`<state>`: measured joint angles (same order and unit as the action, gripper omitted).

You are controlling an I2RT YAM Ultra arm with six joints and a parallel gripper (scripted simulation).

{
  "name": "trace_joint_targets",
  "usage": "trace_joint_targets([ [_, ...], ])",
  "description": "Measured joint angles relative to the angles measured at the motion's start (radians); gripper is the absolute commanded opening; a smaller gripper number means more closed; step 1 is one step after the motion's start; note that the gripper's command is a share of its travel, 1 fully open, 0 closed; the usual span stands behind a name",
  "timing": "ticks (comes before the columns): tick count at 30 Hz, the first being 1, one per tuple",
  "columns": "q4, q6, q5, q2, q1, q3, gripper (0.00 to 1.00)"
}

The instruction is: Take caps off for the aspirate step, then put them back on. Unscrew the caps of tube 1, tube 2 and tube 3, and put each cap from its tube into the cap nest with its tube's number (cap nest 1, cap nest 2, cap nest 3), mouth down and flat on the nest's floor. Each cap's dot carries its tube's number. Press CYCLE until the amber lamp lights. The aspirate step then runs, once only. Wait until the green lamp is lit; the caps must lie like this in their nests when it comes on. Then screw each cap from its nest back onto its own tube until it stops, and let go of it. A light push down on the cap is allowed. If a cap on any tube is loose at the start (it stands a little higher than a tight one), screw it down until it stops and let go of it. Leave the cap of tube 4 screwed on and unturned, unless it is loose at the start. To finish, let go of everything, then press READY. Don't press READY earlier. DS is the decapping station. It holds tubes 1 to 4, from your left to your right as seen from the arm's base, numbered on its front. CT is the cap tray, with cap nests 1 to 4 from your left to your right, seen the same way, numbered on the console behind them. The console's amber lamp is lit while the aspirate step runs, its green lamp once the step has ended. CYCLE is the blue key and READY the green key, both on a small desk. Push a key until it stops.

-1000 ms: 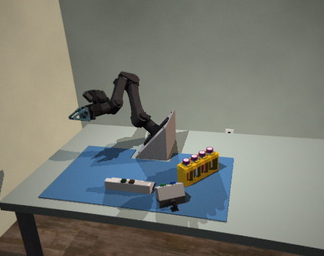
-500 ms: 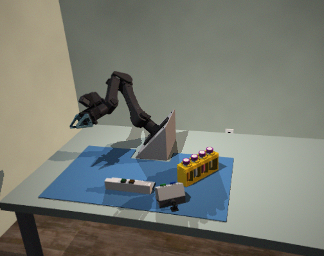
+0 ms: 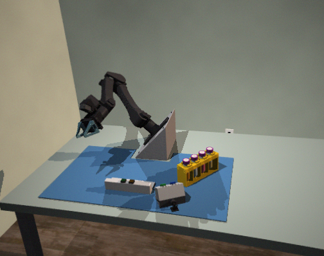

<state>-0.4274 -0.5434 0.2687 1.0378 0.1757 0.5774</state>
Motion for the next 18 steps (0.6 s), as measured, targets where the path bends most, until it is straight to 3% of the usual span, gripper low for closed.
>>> trace_joint_targets([
  [18, 0.263, 0.019, 0.040, 0.187, -0.090, 0.153, 0.49],
])
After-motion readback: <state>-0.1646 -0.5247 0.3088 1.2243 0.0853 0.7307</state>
